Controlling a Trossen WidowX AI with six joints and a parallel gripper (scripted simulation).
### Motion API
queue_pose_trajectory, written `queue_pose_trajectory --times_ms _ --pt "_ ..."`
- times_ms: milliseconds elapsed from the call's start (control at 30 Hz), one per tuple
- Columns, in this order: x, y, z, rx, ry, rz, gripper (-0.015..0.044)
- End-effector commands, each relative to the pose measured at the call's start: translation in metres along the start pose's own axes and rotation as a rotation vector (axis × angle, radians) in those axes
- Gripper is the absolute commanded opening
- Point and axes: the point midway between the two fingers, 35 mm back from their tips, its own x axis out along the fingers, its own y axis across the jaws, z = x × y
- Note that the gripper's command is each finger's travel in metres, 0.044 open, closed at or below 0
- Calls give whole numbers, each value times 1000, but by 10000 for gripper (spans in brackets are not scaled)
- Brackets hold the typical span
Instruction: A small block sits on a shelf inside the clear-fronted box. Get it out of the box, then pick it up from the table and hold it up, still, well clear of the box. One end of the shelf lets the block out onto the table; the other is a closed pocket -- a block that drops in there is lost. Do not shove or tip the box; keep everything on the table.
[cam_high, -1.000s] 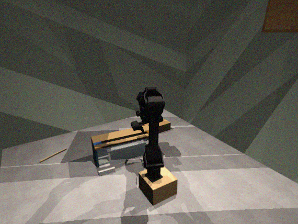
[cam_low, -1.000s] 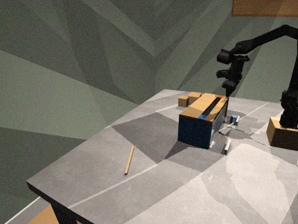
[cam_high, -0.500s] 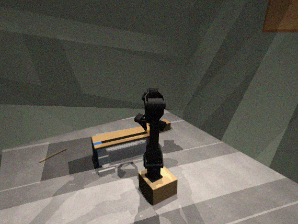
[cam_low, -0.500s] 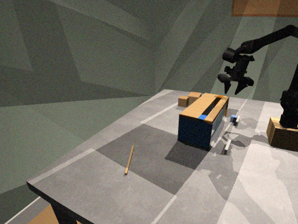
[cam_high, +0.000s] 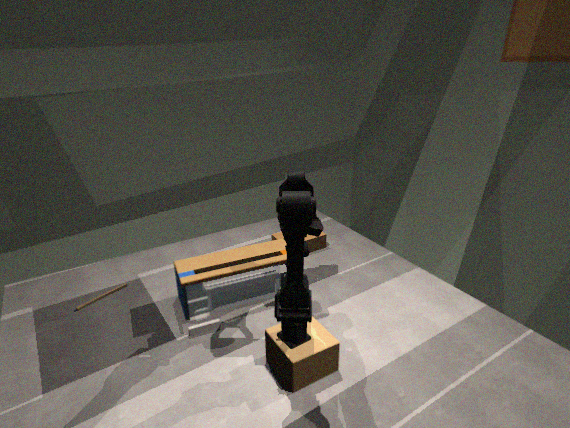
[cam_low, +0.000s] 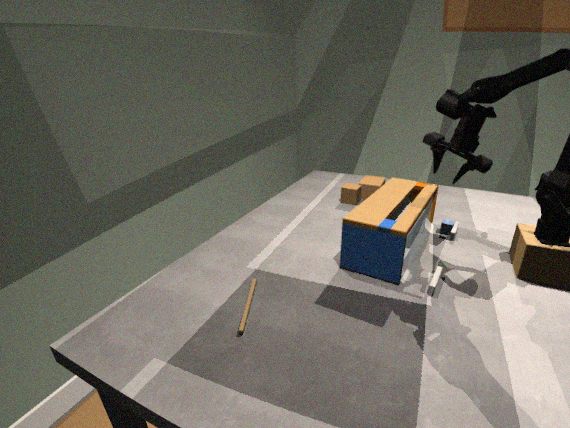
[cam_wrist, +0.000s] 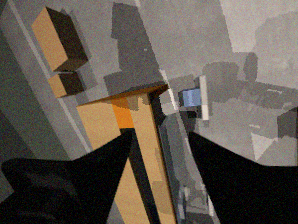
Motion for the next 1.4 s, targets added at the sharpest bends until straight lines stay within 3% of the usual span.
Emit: queue_pose_trajectory --times_ms 0,267,900,967,1133,1367 --pt "-2 -16 9 938 92 34 285" --pt "-5 -18 12 1356 134 29 285" --pt "-5 -18 12 1363 135 29 285" --pt "6 -19 13 1363 135 29 285" --pt "78 -40 11 1363 135 29 285" --pt "87 -45 10 1363 135 28 285"
